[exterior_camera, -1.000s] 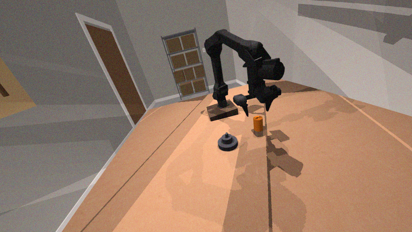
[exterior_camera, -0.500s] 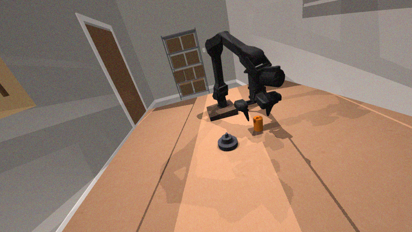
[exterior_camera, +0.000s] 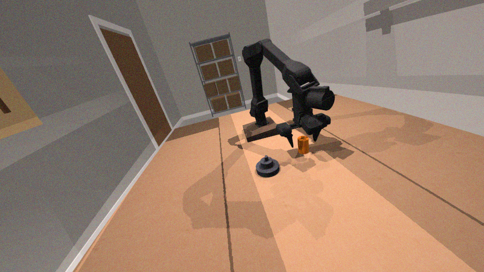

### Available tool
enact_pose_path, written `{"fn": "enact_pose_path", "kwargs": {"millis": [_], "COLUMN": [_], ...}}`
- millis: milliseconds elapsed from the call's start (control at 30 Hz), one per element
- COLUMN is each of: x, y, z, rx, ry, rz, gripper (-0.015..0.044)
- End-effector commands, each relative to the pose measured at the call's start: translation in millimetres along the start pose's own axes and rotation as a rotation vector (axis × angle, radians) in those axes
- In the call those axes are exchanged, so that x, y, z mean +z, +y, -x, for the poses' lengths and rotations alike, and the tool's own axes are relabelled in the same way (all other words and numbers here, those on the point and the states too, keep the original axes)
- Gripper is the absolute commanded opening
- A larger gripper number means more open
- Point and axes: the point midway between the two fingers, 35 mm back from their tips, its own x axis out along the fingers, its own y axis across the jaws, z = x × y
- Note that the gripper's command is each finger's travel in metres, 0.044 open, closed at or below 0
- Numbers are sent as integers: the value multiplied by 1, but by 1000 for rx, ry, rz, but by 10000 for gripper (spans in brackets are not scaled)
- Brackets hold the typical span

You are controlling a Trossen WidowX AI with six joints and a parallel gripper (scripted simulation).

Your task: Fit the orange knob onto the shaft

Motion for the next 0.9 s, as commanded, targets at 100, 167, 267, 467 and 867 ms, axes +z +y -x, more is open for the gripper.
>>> {"fn": "enact_pose_path", "kwargs": {"millis": [100,167,267,467,867], "x": [-2,-3,-3,-4,-4], "y": [0,0,0,0,0], "z": [-12,-15,-20,-27,-27], "rx": [3,3,3,3,3], "ry": [5,5,5,5,5], "rz": [3,3,3,3,3], "gripper": [440,440,440,440,164]}}
